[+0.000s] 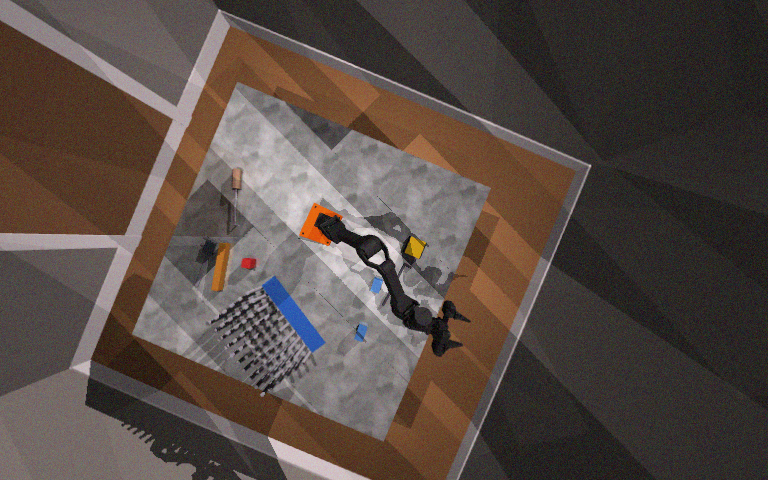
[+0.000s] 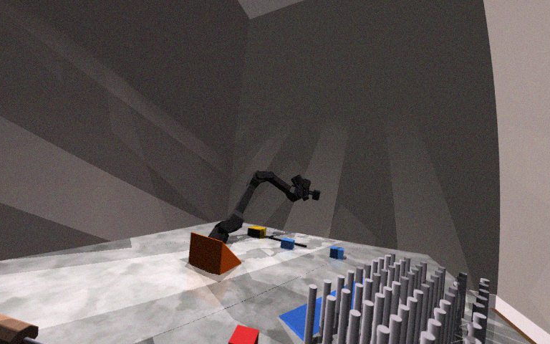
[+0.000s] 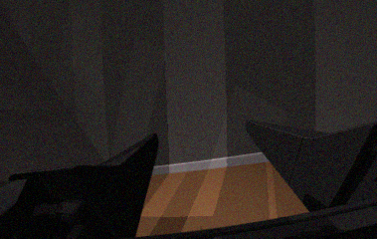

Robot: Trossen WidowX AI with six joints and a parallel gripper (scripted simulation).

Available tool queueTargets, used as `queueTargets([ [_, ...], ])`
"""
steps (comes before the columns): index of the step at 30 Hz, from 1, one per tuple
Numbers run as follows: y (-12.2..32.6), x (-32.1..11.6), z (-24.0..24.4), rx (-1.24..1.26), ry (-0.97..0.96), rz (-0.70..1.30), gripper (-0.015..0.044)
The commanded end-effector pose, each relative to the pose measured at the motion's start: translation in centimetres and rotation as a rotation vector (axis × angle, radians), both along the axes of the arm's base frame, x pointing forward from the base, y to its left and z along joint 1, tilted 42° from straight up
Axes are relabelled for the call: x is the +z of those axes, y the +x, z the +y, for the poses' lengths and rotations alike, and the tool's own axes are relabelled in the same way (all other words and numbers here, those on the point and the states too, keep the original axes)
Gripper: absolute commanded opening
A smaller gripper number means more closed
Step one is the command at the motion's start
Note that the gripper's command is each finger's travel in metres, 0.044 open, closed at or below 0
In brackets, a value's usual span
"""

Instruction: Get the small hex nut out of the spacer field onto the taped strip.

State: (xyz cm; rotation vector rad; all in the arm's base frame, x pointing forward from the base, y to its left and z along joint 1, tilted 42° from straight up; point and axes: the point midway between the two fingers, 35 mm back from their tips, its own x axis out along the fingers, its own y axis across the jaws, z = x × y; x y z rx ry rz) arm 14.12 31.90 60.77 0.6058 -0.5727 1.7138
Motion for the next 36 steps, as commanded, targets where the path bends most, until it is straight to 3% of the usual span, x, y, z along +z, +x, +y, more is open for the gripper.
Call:
queueTargets([
  [1,5.7,-3.6,0.2,-0.155,-0.078,0.067,0.044],
  [10,17.7,-12.8,-3.8,-0.502,-0.248,0.242,0.044],
  [20,27.1,-24.1,-13.5,-0.87,-0.425,0.461,0.044],
  [28,30.0,-33.9,-23.7,-1.128,-0.566,0.665,0.044],
  [36,28.2,-43.5,-33.9,-1.341,-0.694,0.907,0.044],
])
